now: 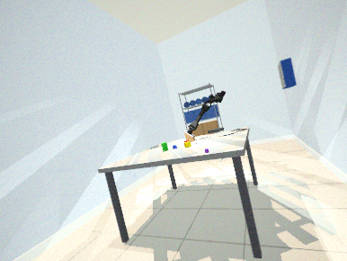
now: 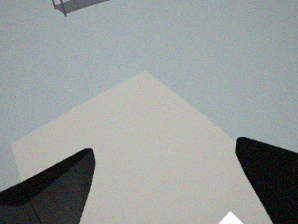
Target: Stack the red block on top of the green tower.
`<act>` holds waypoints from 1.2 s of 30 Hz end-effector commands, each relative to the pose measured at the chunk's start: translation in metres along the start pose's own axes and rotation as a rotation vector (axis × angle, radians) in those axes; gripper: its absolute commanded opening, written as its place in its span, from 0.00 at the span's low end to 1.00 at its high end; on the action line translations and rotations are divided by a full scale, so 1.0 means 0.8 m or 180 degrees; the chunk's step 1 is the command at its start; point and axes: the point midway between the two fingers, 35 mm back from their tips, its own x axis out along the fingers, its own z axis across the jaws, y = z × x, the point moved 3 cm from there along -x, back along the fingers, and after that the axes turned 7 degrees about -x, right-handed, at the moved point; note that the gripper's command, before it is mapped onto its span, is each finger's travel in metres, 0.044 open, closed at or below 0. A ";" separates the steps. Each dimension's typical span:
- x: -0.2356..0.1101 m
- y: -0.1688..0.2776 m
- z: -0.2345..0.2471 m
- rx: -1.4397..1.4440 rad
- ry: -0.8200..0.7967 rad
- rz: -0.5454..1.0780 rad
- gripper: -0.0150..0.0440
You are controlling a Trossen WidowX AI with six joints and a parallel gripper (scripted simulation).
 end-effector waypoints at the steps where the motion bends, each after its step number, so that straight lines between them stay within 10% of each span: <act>1: -0.001 0.000 0.001 0.0000 -0.0009 -0.0007 0.98; 36: -0.377 -0.159 0.093 -0.1610 -0.1323 -0.3100 1.00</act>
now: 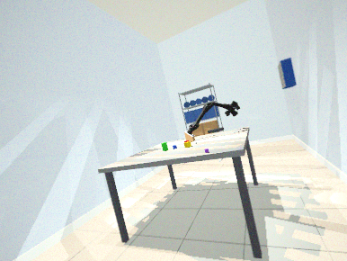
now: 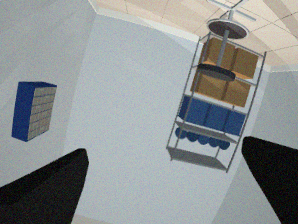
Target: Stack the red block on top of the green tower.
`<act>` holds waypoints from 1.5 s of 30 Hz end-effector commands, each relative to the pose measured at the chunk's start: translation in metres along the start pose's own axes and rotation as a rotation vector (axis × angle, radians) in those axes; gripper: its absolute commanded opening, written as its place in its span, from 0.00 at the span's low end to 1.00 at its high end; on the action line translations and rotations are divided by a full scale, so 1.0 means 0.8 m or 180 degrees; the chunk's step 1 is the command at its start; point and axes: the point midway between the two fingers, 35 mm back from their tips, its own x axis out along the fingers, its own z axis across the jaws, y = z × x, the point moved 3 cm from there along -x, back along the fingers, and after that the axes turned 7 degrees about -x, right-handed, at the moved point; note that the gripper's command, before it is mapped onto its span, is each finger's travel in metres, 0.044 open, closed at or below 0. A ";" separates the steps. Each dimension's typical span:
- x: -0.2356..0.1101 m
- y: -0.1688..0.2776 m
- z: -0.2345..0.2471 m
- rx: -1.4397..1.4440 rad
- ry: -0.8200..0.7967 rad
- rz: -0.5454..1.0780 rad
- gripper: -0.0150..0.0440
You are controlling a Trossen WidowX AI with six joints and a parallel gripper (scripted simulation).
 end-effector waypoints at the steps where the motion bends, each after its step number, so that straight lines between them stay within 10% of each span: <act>1: -0.033 -0.044 0.005 -0.0248 -0.0056 -0.0409 1.00; 24: -0.280 -0.235 -0.022 -0.1249 0.0363 -0.2530 1.00; 45: -0.518 -0.263 -0.094 -0.1378 0.1252 -0.3903 1.00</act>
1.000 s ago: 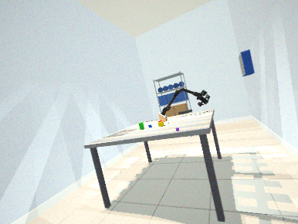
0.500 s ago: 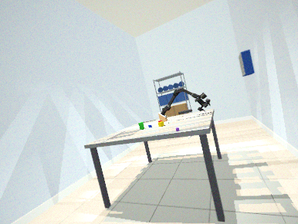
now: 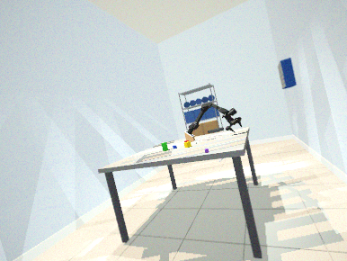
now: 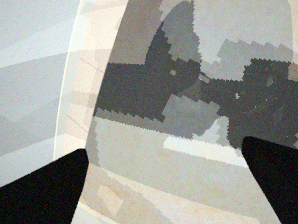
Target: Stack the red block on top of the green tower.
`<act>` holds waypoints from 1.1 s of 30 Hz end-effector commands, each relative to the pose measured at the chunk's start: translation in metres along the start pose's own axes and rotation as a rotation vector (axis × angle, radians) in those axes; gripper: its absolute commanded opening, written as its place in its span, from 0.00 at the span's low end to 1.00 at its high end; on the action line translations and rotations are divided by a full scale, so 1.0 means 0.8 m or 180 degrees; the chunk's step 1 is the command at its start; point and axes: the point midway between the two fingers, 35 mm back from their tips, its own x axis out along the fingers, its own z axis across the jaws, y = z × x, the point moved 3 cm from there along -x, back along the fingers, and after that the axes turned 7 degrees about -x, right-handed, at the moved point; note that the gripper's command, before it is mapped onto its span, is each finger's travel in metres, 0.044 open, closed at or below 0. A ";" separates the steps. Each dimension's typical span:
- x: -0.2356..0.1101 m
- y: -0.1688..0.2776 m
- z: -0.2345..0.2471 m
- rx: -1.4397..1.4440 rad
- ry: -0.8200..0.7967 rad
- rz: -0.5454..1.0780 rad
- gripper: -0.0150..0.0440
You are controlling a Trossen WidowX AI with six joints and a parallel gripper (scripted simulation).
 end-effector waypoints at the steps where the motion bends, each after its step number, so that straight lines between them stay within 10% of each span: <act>1: -0.013 -0.019 -0.043 0.0031 0.0227 -0.0134 1.00; 33: -0.228 -0.013 -0.390 -0.0297 0.1917 0.0099 1.00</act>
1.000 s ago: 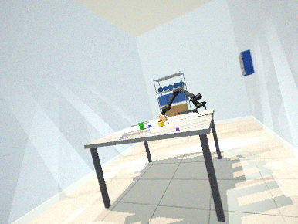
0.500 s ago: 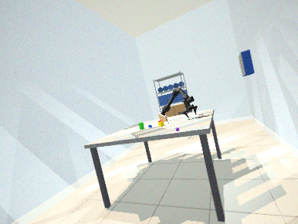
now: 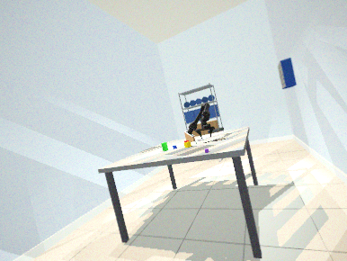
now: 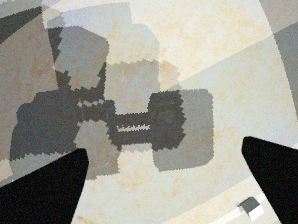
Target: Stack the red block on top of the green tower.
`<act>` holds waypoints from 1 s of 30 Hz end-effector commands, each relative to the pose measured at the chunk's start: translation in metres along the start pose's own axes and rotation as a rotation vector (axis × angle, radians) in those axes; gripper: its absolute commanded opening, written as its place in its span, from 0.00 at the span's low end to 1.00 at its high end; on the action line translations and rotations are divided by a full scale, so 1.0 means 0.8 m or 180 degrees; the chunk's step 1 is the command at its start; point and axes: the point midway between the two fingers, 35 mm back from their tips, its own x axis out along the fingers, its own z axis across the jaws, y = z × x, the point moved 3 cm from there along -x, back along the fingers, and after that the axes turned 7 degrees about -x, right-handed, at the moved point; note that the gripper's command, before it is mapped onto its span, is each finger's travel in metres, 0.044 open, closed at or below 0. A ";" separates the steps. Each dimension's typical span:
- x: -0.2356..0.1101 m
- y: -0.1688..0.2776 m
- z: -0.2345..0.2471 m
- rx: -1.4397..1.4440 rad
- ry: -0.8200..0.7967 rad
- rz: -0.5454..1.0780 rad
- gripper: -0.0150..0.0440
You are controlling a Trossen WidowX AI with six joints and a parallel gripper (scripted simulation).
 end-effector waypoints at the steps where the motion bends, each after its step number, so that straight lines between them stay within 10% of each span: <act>1: -0.010 0.025 -0.044 -0.0020 0.0088 0.0108 1.00; 30: -0.091 0.245 -0.198 -0.0096 -0.0210 0.0358 1.00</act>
